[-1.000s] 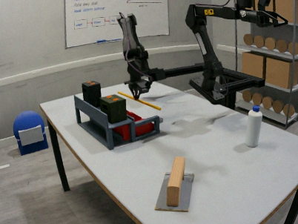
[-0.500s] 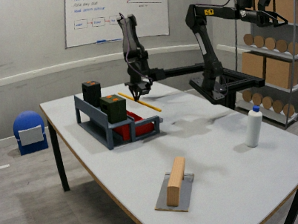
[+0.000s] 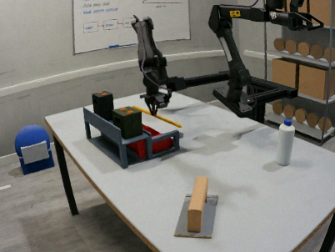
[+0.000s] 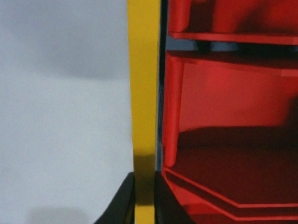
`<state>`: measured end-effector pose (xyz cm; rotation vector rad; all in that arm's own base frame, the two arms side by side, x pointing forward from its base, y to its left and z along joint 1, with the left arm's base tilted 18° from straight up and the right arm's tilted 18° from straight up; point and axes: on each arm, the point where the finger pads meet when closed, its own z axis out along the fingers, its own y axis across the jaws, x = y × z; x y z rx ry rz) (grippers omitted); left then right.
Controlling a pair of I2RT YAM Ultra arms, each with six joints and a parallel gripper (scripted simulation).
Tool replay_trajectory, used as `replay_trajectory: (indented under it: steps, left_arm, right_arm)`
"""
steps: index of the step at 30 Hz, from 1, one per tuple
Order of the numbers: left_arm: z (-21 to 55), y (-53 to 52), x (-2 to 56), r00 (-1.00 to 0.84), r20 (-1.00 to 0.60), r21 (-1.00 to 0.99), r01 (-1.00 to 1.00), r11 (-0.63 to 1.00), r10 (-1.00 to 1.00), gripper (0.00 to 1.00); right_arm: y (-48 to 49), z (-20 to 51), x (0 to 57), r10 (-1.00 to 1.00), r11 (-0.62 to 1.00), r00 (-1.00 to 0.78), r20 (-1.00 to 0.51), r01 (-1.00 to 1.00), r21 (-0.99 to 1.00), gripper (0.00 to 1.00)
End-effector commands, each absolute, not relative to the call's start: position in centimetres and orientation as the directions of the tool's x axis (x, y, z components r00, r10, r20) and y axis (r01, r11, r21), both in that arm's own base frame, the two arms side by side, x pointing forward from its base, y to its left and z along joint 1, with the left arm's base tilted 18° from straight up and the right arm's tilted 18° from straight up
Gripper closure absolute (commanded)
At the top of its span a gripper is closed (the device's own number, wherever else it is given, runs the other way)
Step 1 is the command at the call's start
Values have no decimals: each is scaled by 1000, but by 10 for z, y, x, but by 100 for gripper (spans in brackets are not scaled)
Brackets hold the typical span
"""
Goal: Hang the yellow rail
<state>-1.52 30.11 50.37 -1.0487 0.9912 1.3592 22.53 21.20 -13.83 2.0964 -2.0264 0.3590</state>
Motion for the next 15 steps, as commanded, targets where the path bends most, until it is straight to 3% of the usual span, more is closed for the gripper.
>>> replay_trajectory:
  steps: [1,15]
  left_arm:
    - [518,288,-18,-18,-951,0,-998,-58,307,0]
    - [518,288,-18,-18,-951,0,-998,-58,307,0]
  right_arm:
    - [237,-129,242,-969,-47,30,243,-997,-65,100]
    - [234,-137,241,-967,-48,32,253,-997,-57,100]
